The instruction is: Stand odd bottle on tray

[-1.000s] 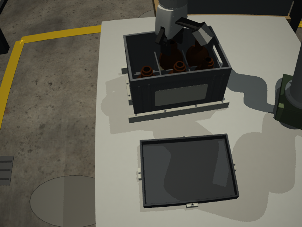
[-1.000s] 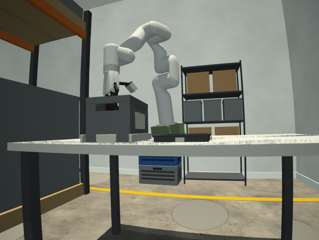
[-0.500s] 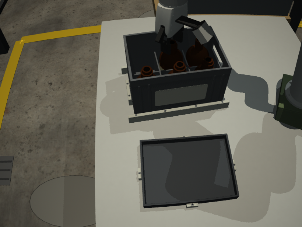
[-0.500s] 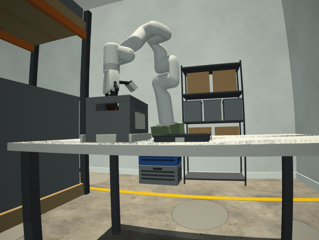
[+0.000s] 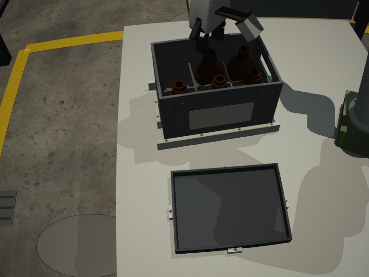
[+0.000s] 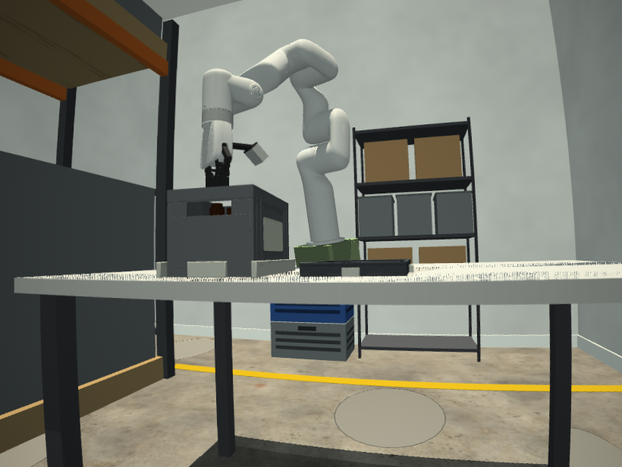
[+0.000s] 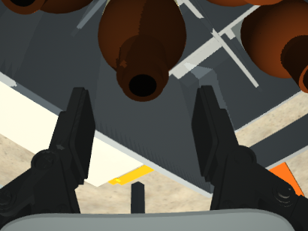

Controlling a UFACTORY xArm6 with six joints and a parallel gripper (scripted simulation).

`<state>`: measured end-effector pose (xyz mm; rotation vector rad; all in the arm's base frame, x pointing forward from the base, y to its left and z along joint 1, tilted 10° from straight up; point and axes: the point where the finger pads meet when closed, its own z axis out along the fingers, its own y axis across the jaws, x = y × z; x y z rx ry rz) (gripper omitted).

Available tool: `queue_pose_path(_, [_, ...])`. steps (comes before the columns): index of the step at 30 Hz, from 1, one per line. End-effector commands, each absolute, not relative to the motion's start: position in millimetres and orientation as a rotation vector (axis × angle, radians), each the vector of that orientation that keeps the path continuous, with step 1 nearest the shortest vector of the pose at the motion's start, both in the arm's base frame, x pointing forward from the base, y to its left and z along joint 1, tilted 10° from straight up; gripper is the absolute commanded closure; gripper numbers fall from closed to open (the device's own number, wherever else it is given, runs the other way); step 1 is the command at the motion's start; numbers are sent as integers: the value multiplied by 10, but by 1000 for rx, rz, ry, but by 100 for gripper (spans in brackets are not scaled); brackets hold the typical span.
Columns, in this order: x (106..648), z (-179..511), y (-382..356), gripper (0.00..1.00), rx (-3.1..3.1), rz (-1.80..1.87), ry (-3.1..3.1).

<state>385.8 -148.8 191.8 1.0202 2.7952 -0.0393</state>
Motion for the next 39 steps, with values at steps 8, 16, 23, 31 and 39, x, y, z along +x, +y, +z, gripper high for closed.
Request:
queue_pose_path(8, [3814, 2284, -1462, 35, 1019, -39, 2792])
queue_pose_path(16, [3802, 2357, -1455, 35, 1019, -39, 2792])
queue_pose_path(23, [3801, 2367, -1455, 100, 1019, -39, 2792])
queue_pose_path(31, [3801, 2367, -1455, 100, 1019, -39, 2792])
queue_pose_path(39, [3801, 2367, -1455, 100, 1019, -39, 2792])
